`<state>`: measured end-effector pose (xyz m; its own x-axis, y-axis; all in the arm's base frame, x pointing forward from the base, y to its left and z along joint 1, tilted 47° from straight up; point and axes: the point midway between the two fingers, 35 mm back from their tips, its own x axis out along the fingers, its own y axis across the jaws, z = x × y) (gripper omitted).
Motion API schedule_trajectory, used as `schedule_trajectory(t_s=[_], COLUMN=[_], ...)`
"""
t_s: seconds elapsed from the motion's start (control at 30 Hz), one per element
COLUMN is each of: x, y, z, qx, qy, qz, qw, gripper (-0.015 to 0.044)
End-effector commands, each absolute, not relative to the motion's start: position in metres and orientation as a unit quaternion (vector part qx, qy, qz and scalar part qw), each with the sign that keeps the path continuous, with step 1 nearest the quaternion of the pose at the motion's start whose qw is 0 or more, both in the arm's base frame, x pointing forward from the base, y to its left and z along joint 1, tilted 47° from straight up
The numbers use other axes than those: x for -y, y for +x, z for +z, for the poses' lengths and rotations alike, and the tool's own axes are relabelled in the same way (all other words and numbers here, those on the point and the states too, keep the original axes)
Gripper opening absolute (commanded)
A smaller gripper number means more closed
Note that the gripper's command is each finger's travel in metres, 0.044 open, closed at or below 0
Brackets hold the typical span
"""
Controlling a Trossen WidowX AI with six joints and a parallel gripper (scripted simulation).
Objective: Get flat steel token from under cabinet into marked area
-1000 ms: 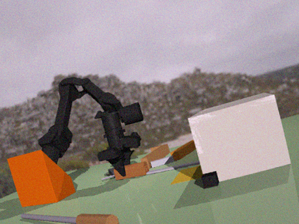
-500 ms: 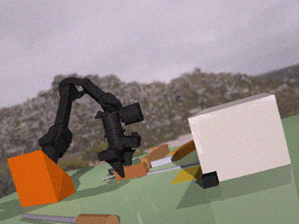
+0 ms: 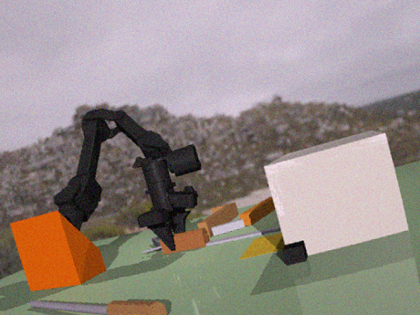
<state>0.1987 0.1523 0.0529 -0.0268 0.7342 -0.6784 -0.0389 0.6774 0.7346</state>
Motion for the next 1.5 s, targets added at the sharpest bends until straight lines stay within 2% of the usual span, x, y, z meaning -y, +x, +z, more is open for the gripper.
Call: schedule_trajectory(t_s=[0.0, 0.43, 1.23, 1.37, 1.47], x=[-0.1552, -0.1552, -0.1526, -0.1526, -0.1526], y=[0.1952, 0.1952, 0.1987, 0.1987, 0.1990], z=[0.0512, 0.0512, 0.0524, 0.0524, 0.0525], qx=[-0.654, -0.654, -0.650, -0.650, -0.650], qy=[0.265, 0.265, 0.268, 0.268, 0.268], qz=[0.301, 0.301, 0.299, 0.299, 0.299], qw=[0.641, 0.641, 0.645, 0.645, 0.645], gripper=[0.0270, 0.0270, 0.0109, 0.0004, 0.0000])
